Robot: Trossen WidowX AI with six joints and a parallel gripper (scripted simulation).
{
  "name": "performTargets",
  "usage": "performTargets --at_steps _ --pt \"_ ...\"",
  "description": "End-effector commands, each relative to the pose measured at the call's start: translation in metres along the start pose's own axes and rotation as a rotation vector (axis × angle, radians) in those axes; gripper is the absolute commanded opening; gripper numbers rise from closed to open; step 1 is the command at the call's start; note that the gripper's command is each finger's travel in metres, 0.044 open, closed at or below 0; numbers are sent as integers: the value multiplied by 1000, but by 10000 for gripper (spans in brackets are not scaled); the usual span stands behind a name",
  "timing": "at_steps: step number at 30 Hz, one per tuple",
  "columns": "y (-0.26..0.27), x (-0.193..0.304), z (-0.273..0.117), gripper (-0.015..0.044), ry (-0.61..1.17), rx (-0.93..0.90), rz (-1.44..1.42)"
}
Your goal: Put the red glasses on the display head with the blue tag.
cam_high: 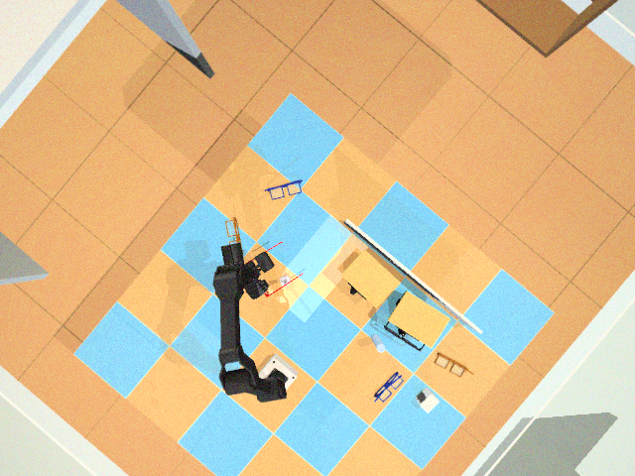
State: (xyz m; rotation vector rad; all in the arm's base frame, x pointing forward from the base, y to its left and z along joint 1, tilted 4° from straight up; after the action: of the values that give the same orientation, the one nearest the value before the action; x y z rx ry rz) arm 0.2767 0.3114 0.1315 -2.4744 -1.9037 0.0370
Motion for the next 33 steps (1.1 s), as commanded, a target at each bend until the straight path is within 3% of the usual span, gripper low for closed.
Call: performTargets --at_steps 1,19,33 --pt "0 0 0 0 3 3 3" --pt "-1 -7 -1 0 2 3 3" --pt "-1 -12 -60 0 2 3 3"
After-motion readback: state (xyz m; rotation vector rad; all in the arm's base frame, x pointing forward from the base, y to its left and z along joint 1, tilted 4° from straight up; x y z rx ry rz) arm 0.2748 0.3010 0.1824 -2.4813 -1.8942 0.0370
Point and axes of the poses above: the point midway between the two fingers, 35 mm back from their tips, its own z axis out along the fingers, its own y axis across the jaws, x = y × z, the point moved 9 cm from there along -z, back along the fingers, and after that the axes turned 5 degrees about -z, right-handed, at the moved point
